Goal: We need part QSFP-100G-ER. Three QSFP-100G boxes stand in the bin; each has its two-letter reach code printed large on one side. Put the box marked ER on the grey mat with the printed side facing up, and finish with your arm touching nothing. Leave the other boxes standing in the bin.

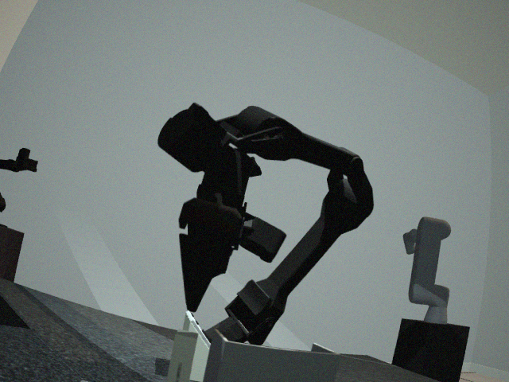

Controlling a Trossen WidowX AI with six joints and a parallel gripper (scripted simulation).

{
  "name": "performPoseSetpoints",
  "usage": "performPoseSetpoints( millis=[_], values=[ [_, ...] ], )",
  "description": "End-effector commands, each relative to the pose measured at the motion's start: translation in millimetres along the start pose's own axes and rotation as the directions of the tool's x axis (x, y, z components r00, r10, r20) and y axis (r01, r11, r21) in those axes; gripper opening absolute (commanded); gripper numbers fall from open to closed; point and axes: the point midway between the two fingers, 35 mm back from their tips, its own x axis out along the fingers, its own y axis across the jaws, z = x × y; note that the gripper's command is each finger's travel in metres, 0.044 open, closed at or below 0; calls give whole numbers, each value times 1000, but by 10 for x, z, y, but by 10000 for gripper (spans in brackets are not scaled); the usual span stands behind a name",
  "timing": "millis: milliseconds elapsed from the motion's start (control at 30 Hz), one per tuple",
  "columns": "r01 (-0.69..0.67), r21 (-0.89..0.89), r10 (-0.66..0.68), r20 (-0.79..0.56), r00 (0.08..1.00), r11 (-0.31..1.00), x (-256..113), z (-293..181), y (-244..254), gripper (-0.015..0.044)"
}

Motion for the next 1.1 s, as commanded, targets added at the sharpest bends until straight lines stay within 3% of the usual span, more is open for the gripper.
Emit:
performPoseSetpoints(
  millis=[0, 100, 367, 1067],
  values=[
    [-11, 0, 11, 1, 1000, 1000, 17, 4, 9, 243],
    [-11, 0, 11, 1, 1000, 1000, 17, 4, 9, 243],
    [-5, 0, 5, 3, 1000, 1000, -213, 10, -30, 440],
    [157, 303, -142, -71, 987, 940, -235, 32, 12, 440]
  ],
)
